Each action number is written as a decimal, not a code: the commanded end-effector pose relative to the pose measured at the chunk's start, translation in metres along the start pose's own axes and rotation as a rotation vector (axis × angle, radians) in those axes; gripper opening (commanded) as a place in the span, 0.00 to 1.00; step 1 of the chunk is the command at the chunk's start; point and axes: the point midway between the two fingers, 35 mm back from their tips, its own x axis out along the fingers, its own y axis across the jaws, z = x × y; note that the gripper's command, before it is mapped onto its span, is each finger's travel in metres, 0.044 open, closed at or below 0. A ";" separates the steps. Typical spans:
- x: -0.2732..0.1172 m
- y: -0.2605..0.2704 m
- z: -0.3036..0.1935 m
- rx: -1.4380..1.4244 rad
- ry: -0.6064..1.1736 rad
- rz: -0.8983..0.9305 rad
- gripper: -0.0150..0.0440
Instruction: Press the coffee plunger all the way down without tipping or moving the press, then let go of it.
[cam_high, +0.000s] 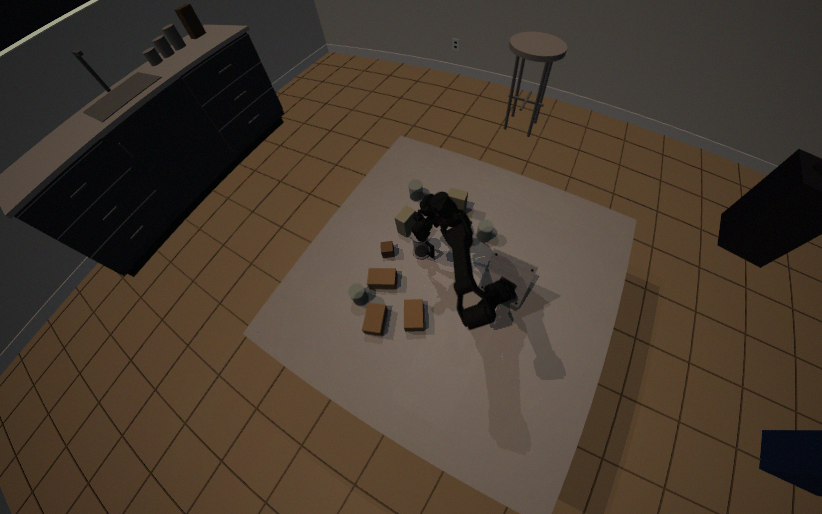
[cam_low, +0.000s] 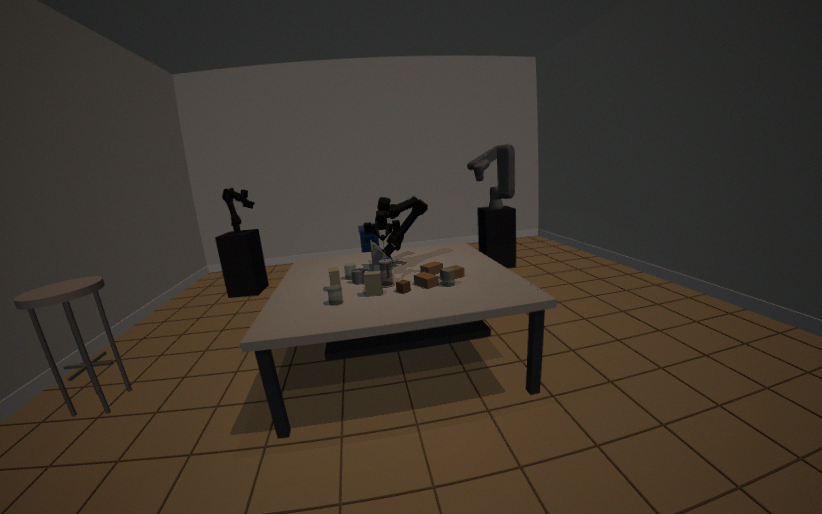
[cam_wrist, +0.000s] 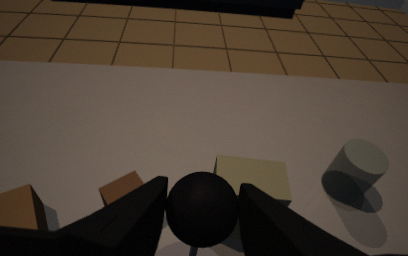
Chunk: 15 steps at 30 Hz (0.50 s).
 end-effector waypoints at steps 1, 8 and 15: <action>0.001 0.000 -0.001 0.007 0.002 0.000 0.45; 0.003 -0.001 -0.004 0.007 0.003 -0.001 0.45; 0.011 -0.002 -0.013 0.006 0.004 -0.002 0.45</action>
